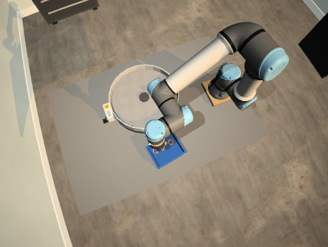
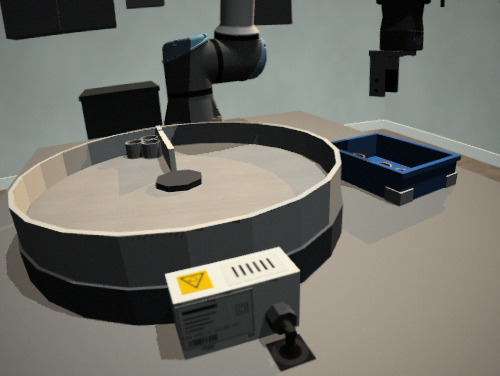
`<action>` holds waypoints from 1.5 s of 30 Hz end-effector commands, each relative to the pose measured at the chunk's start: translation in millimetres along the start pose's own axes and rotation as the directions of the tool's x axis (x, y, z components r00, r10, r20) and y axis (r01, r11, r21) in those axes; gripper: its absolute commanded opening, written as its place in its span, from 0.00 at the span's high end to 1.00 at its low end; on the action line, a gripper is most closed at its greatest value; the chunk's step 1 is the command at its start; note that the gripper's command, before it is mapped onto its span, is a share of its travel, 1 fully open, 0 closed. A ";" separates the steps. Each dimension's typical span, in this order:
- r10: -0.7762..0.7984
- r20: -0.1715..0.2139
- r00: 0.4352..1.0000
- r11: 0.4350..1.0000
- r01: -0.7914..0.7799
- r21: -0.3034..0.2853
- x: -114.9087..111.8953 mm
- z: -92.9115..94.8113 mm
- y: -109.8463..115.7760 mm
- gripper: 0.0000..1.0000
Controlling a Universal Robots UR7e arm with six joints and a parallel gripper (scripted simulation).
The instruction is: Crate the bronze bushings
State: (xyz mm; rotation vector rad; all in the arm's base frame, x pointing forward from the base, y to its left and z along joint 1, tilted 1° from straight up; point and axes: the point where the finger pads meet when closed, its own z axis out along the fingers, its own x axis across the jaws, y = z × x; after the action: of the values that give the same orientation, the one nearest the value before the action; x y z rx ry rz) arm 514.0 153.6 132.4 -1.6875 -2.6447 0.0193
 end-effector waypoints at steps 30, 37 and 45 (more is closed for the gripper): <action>0.339 0.000 0.941 0.941 -0.339 0.000 14.1 -21.1 -7.7 0.00; 0.339 0.000 0.941 0.941 -0.339 0.000 14.1 -21.1 -7.7 0.00; 0.495 0.000 0.869 0.869 -0.495 0.001 21.1 -31.2 -11.7 0.00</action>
State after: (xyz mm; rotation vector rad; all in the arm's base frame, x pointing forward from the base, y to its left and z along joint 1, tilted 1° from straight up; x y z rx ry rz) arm 497.5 165.7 157.8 -2.2170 -2.2195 0.0214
